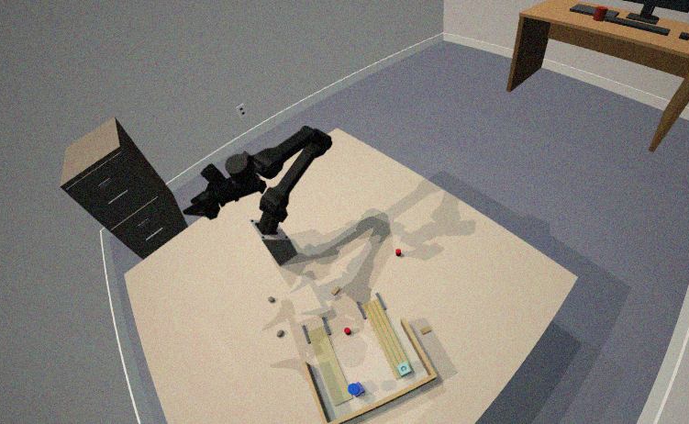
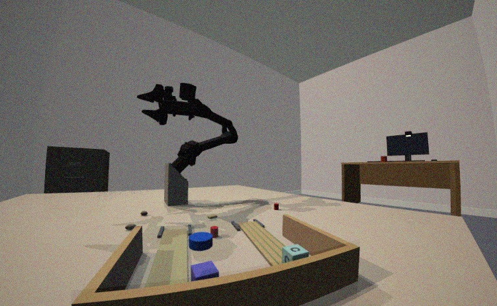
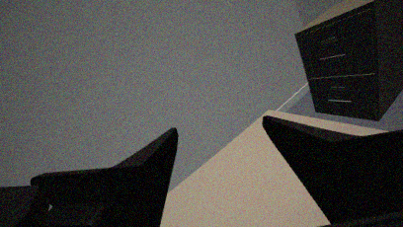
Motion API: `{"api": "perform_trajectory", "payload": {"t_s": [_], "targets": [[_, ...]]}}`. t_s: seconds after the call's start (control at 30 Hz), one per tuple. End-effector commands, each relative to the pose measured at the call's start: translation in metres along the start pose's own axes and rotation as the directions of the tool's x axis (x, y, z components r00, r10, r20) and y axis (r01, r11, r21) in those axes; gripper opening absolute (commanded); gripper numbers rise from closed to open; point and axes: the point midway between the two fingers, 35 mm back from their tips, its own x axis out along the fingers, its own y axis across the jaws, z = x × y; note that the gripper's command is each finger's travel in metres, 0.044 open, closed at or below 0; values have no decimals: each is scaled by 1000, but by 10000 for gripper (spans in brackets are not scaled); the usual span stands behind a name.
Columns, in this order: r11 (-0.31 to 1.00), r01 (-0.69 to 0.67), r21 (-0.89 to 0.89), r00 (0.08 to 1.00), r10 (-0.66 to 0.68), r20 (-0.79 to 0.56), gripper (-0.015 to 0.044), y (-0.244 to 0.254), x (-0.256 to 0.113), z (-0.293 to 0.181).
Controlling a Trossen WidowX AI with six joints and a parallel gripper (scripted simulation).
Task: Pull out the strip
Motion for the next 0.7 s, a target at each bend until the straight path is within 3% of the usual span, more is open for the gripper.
{"api": "perform_trajectory", "payload": {"t_s": [0.0, 0.17, 0.37, 0.53, 0.67], "targets": [[973, -210, -101, 971, 195, -137, 400, 43, -3, -37], [826, -537, -170, 818, 462, -342, 400, 102, -26, -92], [502, -851, -155, 491, 654, -576, 400, 148, -80, -159], [155, -986, -56, 147, 668, -730, 400, 160, -138, -211], [-129, -989, 73, -135, 577, -805, 400, 150, -188, -245]]}}
